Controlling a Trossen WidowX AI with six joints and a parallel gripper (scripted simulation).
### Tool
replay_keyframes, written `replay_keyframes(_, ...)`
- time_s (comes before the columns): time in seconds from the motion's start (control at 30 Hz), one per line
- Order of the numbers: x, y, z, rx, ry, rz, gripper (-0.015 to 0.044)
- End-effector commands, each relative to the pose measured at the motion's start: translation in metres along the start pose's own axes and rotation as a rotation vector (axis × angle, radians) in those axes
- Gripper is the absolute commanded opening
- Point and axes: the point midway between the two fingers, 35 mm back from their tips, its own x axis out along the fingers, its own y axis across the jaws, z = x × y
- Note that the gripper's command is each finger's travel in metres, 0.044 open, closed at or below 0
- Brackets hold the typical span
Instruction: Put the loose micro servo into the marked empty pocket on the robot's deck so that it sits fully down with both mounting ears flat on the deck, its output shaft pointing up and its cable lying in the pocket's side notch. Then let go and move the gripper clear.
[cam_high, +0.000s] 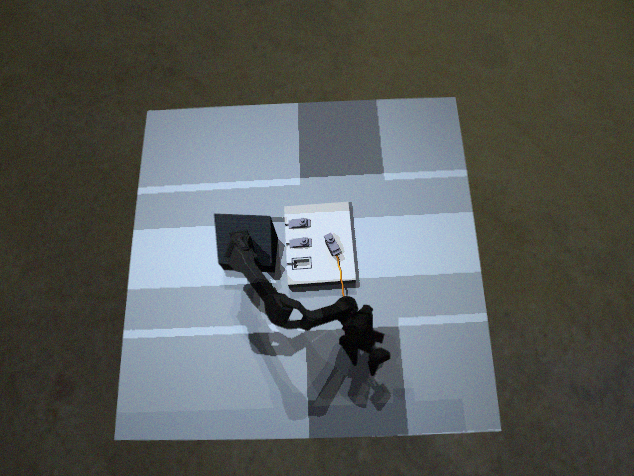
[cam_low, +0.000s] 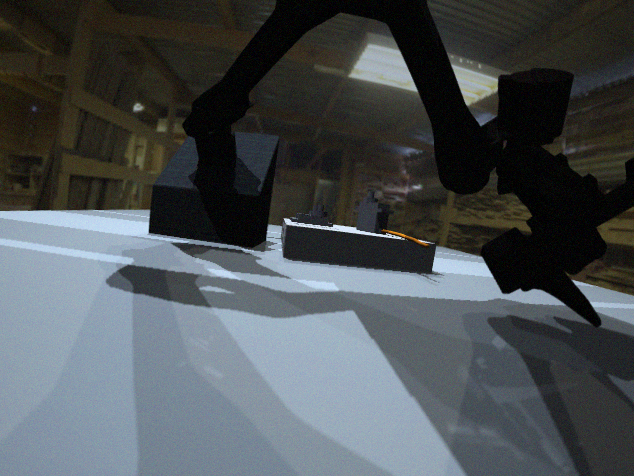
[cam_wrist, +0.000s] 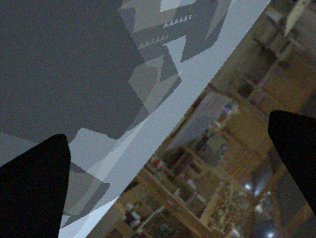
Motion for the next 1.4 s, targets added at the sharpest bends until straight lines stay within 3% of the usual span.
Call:
replay_keyframes(0.0,-0.001,0.0,0.001,-0.002,-0.005,-0.001,0.0426)
replay_keyframes(0.3,-0.05,-0.009,0.053,-0.102,-0.223,-0.033,0.044)
replay_keyframes(0.8,-0.182,0.017,0.124,-0.373,-0.657,-0.037,0.044)
replay_keyframes(1.07,-0.257,0.053,0.13,-0.562,-0.851,0.004,0.044)
replay_keyframes(1.37,-0.327,0.104,0.105,-0.809,-0.998,0.086,0.044)
